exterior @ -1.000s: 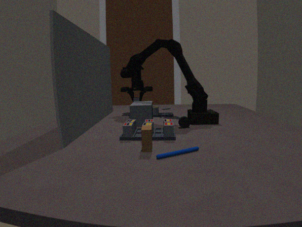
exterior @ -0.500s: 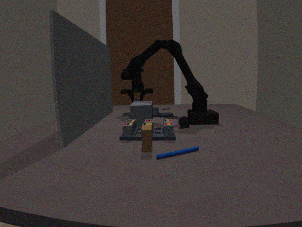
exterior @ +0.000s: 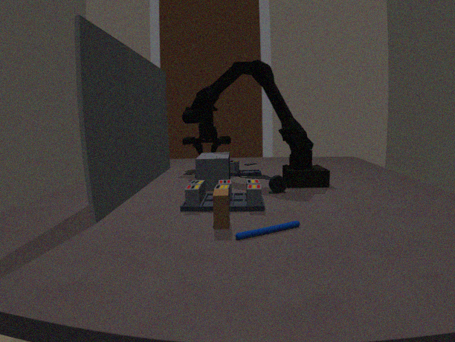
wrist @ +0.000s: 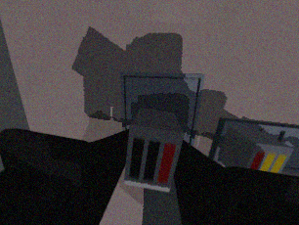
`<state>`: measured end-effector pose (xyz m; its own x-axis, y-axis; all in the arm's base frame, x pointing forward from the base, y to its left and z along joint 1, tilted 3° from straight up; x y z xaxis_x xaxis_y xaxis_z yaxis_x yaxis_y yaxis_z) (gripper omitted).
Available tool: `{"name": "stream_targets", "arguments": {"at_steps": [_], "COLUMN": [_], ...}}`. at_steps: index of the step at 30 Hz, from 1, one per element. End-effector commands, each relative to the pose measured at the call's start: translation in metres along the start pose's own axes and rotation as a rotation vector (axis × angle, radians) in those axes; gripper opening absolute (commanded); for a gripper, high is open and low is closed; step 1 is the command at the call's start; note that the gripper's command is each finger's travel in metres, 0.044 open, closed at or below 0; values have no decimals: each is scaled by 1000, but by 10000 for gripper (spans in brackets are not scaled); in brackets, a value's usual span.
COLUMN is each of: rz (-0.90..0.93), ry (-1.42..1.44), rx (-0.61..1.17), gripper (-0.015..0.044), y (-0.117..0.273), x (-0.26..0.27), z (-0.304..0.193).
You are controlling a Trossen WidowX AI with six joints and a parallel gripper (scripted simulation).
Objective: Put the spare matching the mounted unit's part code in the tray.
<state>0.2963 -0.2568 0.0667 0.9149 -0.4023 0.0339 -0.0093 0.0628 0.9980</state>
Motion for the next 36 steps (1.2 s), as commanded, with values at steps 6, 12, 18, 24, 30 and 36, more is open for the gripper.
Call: {"name": "stream_targets", "arguments": {"at_steps": [6,12,18,24,30,36], "rz": [-5,-5,-5,-5,-5,-1], "ry": [5,5,5,5,5,0], "rx": [-2,-2,-2,-2,-2,0], "gripper": [0,0,0,0,0,105], "y": [-8,-13,-18,-22,-27,-25], "x": [-3,-4,-5,-6,-7,-5], "z": [0,0,-1,-1,-1,-1]}}
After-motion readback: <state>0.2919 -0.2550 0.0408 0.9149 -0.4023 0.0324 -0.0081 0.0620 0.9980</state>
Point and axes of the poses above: the point midway between the two fingers, 35 mm back from their tips, its own y axis back along the fingers, its own x axis across the jaws, z = x × y, the point moved 2 cm from there along y, back along the fingers, and after that the axes turned 9 degrees about -y, right-handed, at the moved point
